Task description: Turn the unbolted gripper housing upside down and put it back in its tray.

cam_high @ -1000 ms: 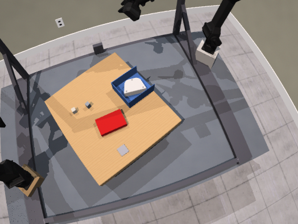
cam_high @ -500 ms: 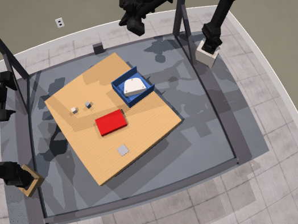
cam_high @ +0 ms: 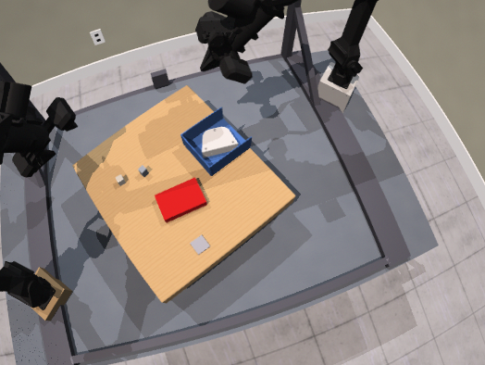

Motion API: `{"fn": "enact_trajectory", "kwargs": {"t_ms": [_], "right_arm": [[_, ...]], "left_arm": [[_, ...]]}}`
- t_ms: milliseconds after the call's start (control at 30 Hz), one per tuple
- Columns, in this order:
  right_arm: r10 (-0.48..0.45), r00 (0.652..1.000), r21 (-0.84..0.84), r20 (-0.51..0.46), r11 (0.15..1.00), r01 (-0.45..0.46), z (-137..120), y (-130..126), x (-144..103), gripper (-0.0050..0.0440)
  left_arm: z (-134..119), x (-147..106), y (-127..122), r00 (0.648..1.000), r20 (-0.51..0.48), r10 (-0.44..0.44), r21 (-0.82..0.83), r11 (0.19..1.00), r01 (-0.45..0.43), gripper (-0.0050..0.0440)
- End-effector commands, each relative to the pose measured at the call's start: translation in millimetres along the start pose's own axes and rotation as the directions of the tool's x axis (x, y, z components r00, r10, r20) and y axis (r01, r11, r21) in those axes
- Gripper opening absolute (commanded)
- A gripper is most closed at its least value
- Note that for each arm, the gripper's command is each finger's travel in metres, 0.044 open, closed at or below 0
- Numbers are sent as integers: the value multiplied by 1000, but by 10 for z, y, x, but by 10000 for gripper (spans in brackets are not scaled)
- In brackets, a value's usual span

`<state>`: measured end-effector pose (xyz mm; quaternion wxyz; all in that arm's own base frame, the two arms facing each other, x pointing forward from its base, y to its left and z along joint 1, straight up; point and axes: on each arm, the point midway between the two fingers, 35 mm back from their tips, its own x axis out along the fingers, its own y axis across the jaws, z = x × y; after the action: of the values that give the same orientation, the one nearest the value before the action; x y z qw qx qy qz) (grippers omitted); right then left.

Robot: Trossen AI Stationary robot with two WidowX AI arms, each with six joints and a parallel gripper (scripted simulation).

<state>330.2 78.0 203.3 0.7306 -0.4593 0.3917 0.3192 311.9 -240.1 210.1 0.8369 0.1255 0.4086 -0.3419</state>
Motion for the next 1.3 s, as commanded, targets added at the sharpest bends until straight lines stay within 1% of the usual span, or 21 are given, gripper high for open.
{"fn": "enact_trajectory", "kwargs": {"t_ms": [0,67,167,233,267,300,333,433,500,600,633,667,733,1267], "right_arm": [[-127,992,257,19,959,118,-177,-406,-146,437],[-178,984,376,11,912,161,-323,-580,-198,437],[-256,967,542,-10,811,221,-559,-823,-293,437],[-256,967,542,-10,811,221,-559,-823,-293,437],[-301,953,648,-26,721,246,-642,-899,-330,437],[-333,942,701,-40,662,264,-784,-1019,-397,437],[-362,931,737,-53,615,281,-931,-1130,-471,437],[-435,895,835,-95,455,310,-1220,-1321,-631,437],[-482,867,890,-130,328,316,-1390,-1414,-733,437],[-544,819,945,-181,135,299,-1648,-1535,-900,437],[-562,803,954,-199,78,291,-1720,-1563,-948,437],[-570,795,957,-208,51,287,-1766,-1581,-981,437],[-575,790,958,-213,35,284,-1793,-1591,-999,437],[-575,790,958,-213,35,284,-1793,-1591,-999,437]], "left_arm": [[0,6,189,999,-9,50,-47,998,-51,0],[-32,26,289,997,-23,76,-72,994,-77,0],[-83,53,436,993,-45,112,-108,987,-117,0],[-83,53,436,993,-45,112,-108,987,-117,0],[-101,60,484,991,-52,124,-120,984,-130,0],[-132,72,564,988,-65,143,-139,979,-151,0],[-164,82,643,984,-78,162,-158,972,-173,0],[-228,98,792,975,-104,197,-192,958,-214,0],[-266,104,874,969,-119,216,-211,948,-237,0],[-326,112,997,960,-142,243,-238,933,-271,0],[-343,113,1031,957,-148,250,-246,928,-280,0],[-354,114,1053,955,-152,255,-250,925,-287,0],[-361,114,1065,954,-155,257,-253,923,-290,0],[-361,114,1065,954,-155,257,-253,923,-290,0]]}}
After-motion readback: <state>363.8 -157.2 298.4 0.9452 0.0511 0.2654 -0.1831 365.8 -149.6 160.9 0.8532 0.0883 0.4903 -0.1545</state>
